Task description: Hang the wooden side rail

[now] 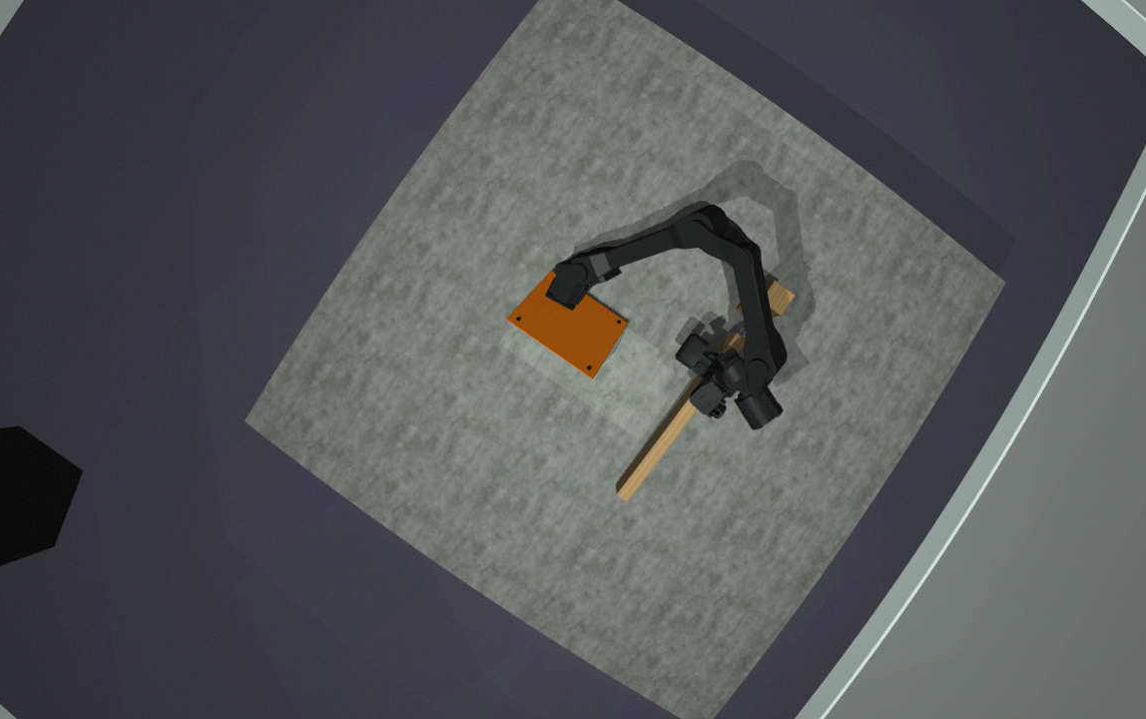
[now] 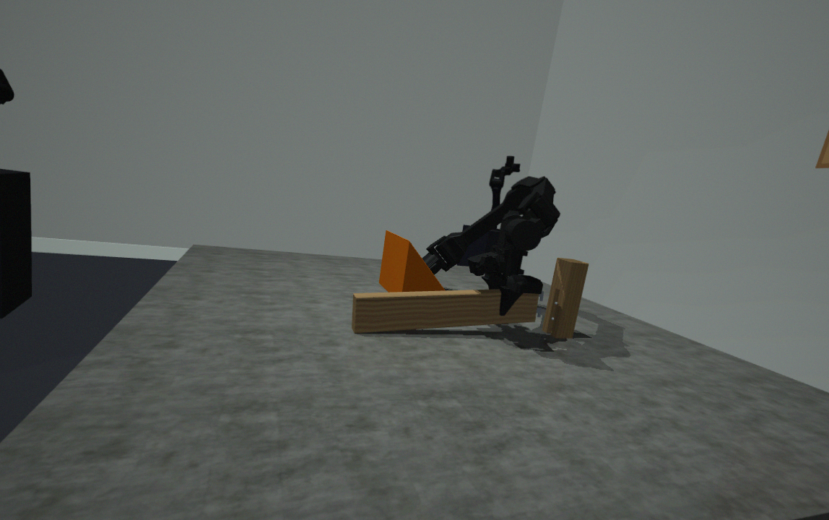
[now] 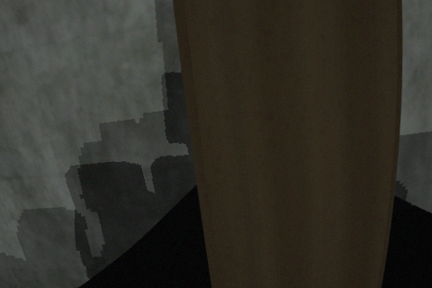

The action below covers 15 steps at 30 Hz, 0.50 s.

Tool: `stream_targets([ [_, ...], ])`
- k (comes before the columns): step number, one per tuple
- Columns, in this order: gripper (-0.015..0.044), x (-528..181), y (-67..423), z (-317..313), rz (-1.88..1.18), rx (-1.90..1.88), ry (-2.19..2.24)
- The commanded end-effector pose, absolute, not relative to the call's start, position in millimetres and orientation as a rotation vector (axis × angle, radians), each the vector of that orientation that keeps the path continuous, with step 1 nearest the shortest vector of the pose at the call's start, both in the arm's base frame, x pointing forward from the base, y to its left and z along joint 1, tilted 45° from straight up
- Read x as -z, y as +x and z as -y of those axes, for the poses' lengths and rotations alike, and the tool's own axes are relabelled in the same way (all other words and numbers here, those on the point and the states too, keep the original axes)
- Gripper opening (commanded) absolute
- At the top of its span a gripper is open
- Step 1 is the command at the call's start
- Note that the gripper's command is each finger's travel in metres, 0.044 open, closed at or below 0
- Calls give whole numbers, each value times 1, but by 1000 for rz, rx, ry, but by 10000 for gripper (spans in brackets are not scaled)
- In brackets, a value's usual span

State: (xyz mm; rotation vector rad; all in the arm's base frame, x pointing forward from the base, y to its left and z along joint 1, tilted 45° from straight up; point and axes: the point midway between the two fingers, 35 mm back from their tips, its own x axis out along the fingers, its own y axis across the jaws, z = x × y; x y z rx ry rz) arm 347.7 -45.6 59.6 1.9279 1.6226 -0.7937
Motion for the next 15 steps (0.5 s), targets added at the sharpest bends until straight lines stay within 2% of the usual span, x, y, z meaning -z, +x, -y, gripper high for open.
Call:
stream_targets([
  [1,0,-62,349,47,-1610,795,1929],
  [15,0,-64,350,47,-1610,795,1929],
])
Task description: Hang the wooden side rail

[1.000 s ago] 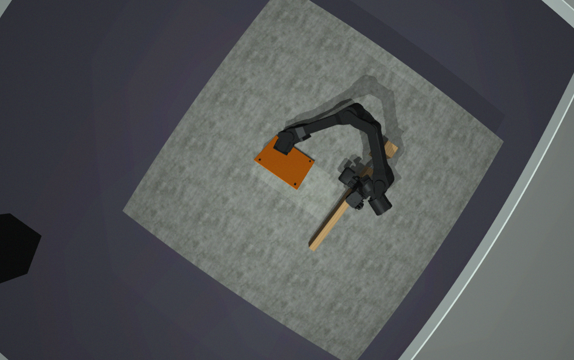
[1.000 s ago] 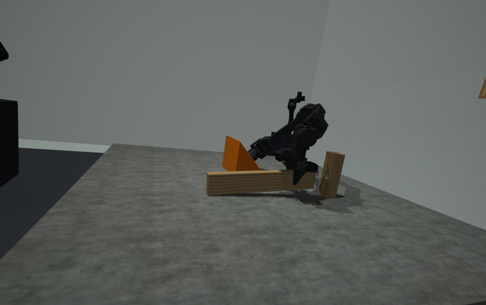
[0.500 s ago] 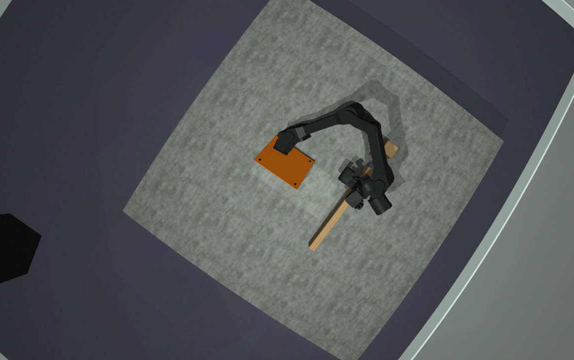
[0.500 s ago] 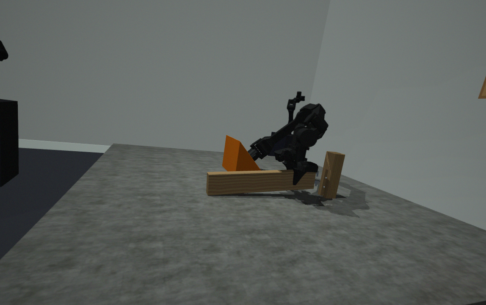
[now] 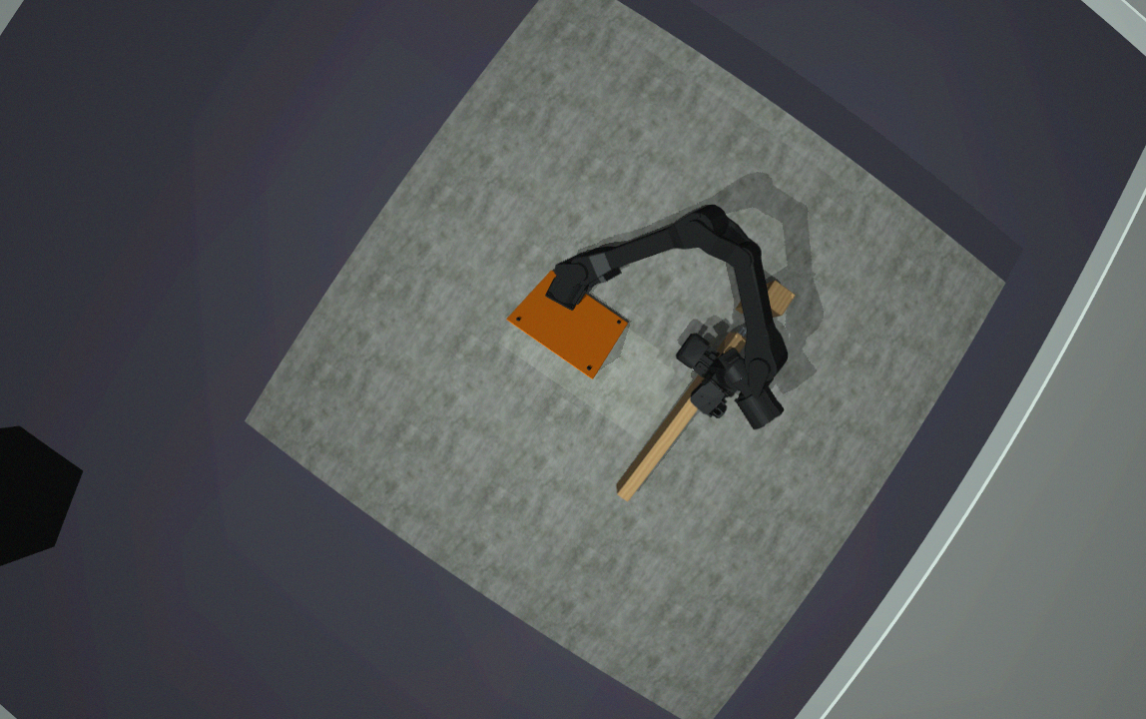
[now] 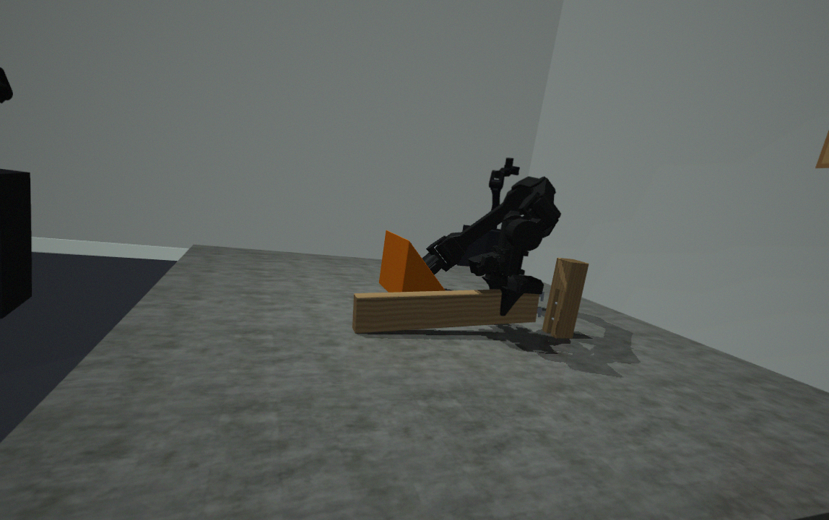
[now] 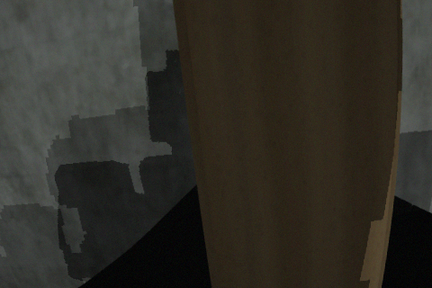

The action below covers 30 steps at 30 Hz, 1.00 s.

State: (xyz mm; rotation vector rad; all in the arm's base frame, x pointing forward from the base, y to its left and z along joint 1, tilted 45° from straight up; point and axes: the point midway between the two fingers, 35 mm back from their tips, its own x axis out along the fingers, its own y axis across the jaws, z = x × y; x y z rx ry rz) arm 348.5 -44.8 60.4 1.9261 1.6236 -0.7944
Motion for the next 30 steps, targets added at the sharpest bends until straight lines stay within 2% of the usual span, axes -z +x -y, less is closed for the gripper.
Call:
stream_targets([
  [1,0,-64,350,47,-1610,795,1929],
  [30,0,-65,349,44,-1610,795,1929],
])
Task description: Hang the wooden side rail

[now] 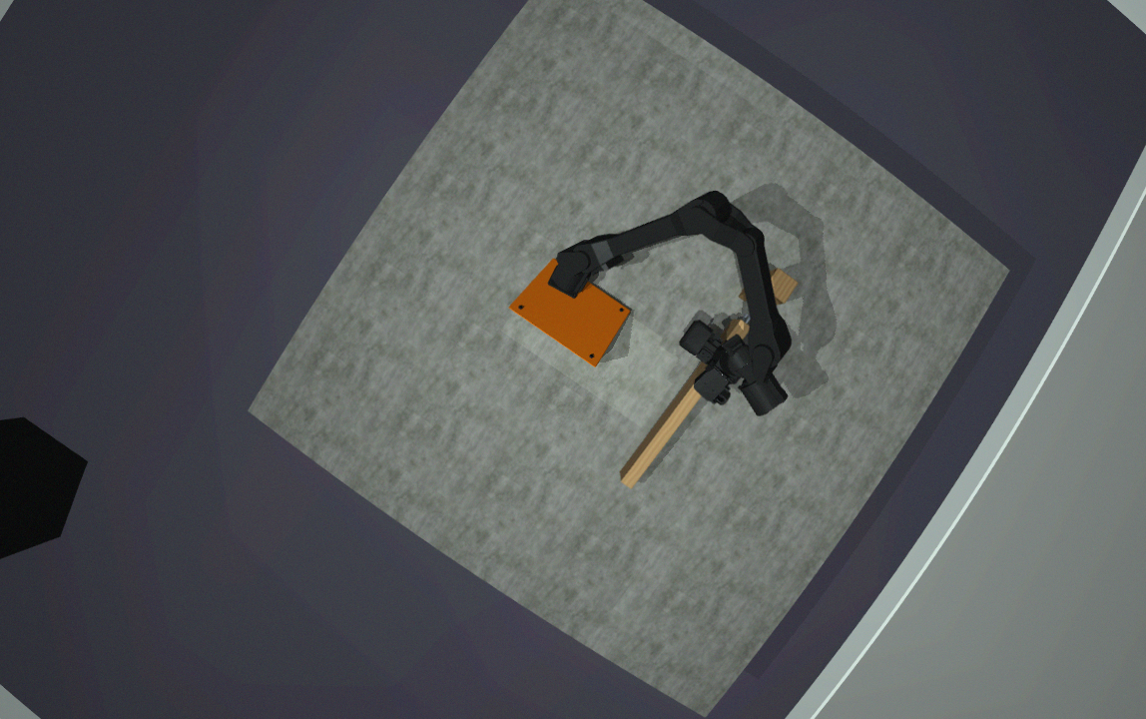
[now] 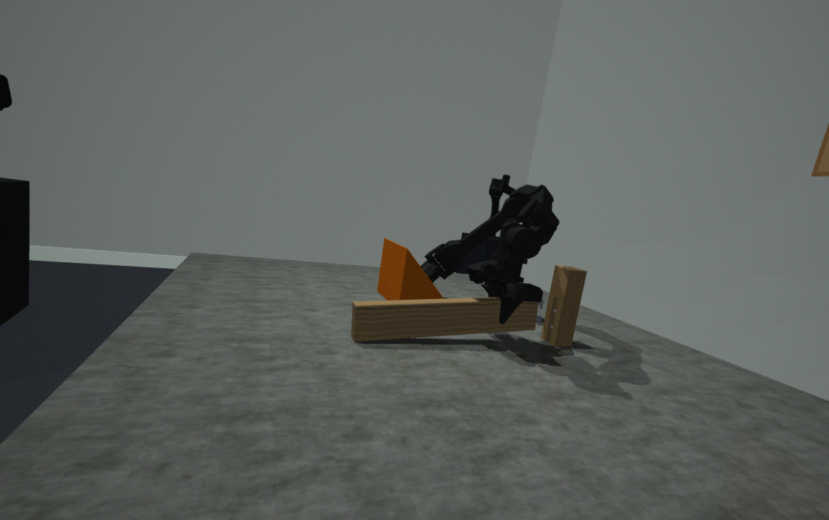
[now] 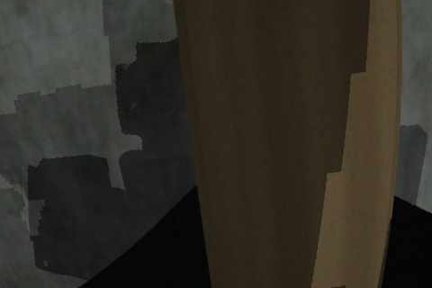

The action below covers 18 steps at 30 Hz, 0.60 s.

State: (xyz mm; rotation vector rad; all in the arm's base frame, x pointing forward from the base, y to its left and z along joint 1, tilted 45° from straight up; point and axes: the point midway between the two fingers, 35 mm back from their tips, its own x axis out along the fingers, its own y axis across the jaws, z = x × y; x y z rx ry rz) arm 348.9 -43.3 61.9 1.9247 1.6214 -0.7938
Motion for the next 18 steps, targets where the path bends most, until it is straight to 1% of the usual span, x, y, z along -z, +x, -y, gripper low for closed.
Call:
stream_targets([
  [1,0,-65,349,44,-1610,795,1929],
  [18,0,-67,351,44,-1610,794,1929],
])
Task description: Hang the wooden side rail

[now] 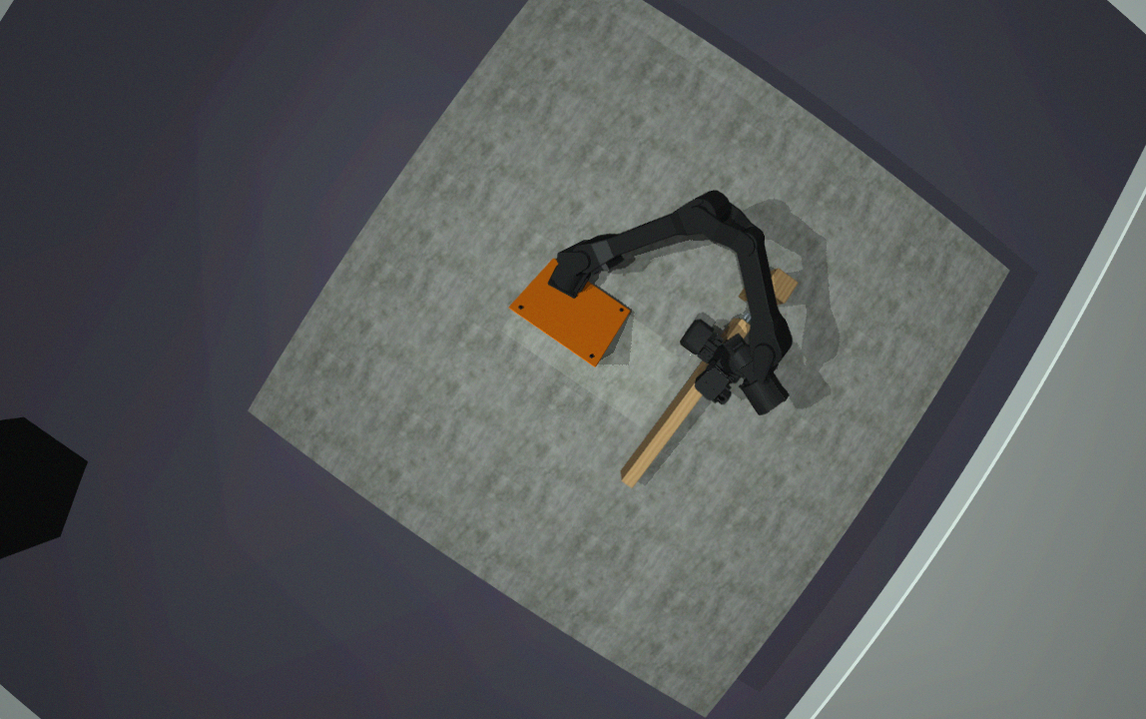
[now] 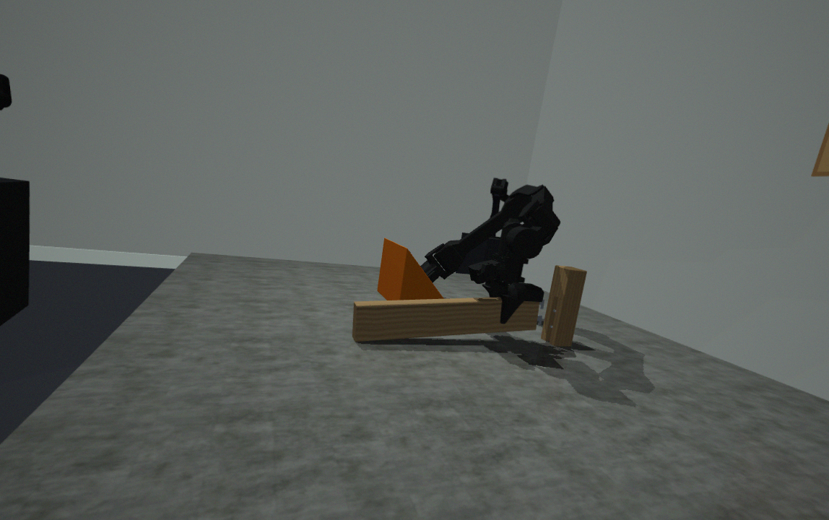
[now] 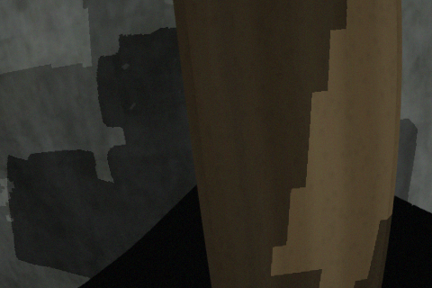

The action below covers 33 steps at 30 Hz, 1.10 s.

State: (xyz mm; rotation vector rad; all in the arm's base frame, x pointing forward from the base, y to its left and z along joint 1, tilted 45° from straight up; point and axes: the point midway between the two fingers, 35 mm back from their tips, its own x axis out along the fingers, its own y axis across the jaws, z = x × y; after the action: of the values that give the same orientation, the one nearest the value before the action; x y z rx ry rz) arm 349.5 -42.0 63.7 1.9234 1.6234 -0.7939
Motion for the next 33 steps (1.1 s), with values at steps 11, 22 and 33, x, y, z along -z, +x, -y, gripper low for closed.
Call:
stream_targets([
  [11,0,-67,350,42,-1610,794,1929],
  [22,0,-68,350,41,-1610,794,1929],
  [33,0,-69,351,41,-1610,794,1929],
])
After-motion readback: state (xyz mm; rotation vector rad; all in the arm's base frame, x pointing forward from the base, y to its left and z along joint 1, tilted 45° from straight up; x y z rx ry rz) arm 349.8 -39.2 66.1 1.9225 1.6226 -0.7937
